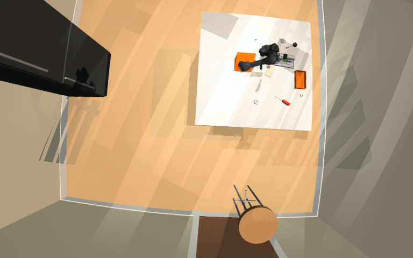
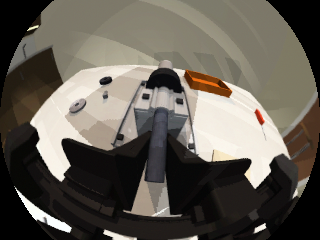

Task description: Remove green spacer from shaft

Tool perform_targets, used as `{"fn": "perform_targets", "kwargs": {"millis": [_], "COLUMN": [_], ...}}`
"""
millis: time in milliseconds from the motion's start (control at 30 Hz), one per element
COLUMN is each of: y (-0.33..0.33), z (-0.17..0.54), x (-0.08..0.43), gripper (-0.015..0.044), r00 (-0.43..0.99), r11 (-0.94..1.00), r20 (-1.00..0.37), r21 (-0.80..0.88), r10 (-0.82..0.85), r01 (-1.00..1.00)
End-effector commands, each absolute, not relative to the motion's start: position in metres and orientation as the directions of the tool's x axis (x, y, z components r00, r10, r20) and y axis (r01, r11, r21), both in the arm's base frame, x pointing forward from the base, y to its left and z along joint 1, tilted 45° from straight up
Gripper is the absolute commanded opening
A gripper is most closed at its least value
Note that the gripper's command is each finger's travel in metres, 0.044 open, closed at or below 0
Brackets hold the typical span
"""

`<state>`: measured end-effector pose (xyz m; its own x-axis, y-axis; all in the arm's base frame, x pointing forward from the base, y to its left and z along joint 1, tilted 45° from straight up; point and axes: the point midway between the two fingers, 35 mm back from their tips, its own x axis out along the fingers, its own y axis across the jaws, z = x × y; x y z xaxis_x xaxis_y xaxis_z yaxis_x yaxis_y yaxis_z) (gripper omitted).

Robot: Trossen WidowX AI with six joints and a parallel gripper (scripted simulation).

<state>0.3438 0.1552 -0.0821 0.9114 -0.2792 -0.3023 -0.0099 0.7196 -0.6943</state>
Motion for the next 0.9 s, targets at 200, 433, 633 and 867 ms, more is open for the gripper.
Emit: {"fn": "perform_targets", "kwargs": {"millis": [200, 433, 633, 867], "y": [0.1551, 0.1551, 0.1551, 0.1552], "z": [-0.0821, -0.0821, -0.0820, -0.0819], "x": [0.3437, 0.3445, 0.3451, 0.3459], "gripper": [0.0000, 0.0000, 0.0000, 0.0000], "r00": [0.911, 0.911, 0.911, 0.911], "r11": [0.722, 0.722, 0.722, 0.722], "r20": [-0.302, -0.302, -0.302, -0.302], "r21": [-0.692, -0.692, -0.692, -0.692], "r10": [-0.280, -0.280, -0.280, -0.280], "r01": [-0.008, -0.008, -0.008, -0.008]}}
